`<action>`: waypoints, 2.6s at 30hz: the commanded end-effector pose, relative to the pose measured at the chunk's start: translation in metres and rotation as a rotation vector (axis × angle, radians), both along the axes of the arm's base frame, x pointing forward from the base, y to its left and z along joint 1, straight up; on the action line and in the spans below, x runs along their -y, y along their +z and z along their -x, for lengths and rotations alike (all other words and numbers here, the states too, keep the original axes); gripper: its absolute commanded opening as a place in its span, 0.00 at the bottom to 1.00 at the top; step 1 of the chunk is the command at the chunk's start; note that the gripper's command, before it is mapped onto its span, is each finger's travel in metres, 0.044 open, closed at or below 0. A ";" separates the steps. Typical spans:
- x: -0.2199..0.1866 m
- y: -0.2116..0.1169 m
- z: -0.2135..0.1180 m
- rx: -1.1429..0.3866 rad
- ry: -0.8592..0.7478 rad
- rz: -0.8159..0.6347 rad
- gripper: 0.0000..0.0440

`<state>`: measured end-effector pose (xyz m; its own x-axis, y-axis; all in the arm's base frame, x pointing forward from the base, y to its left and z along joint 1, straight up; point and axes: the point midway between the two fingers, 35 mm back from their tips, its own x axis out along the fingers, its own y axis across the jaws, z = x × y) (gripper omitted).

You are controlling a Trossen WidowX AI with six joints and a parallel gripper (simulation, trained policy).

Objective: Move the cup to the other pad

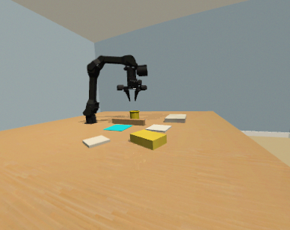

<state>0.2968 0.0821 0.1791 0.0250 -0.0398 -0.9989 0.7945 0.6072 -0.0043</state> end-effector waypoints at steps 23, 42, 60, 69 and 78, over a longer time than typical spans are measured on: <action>0.002 -0.080 0.020 -0.155 -0.035 0.098 0.41; 0.005 -0.118 0.025 -0.151 0.069 0.102 0.06; 0.021 -0.074 0.027 -0.076 -0.013 0.062 0.09; 0.036 -0.050 0.022 -0.020 -0.096 0.040 0.08; 0.057 -0.036 0.012 0.046 -0.173 0.027 0.06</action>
